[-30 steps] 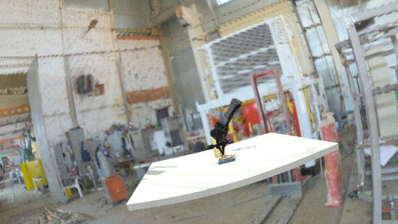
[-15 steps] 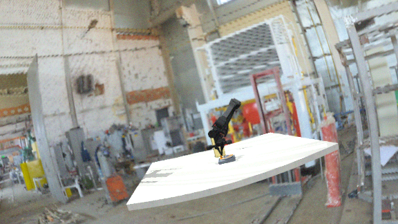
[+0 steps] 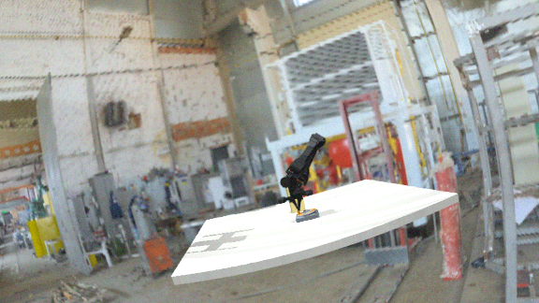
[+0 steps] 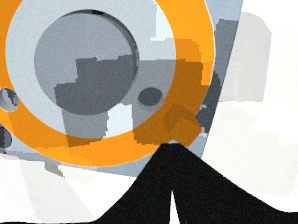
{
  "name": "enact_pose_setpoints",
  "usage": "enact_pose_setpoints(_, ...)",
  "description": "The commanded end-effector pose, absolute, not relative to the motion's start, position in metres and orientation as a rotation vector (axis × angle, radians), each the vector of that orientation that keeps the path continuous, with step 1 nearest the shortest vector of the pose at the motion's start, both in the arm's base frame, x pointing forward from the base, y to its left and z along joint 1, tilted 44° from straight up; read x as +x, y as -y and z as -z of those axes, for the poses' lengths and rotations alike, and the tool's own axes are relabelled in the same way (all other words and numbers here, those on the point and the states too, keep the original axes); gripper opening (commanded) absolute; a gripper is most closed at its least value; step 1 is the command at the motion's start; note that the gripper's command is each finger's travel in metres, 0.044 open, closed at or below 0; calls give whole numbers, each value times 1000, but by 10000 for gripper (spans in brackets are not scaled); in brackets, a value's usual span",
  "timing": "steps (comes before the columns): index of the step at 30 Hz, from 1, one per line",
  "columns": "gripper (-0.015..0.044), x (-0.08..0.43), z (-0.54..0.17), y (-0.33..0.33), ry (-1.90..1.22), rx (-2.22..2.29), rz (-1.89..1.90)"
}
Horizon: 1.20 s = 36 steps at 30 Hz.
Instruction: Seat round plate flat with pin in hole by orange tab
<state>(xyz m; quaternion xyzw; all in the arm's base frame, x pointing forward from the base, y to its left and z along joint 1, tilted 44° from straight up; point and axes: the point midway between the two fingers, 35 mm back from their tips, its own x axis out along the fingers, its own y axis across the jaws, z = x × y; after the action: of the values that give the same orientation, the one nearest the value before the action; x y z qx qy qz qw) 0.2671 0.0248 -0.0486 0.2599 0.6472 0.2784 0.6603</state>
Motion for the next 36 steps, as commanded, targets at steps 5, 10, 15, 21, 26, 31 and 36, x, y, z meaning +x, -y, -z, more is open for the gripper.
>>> enact_pose_setpoints(5,0,276,55,-20,-1455,564,-627)
enact_pose_setpoints(10,0,282,56,-18,-1455,564,-627)
enact_pose_setpoints(15,0,286,57,-17,-1455,564,-627)
enact_pose_setpoints(21,0,291,58,-16,-1455,564,-627)
enact_pose_setpoints(26,0,296,59,-15,-1454,564,-627)
enact_pose_setpoints(31,0,301,59,-15,-1454,563,-627)
enact_pose_setpoints(36,0,305,59,-14,-1454,563,-628)
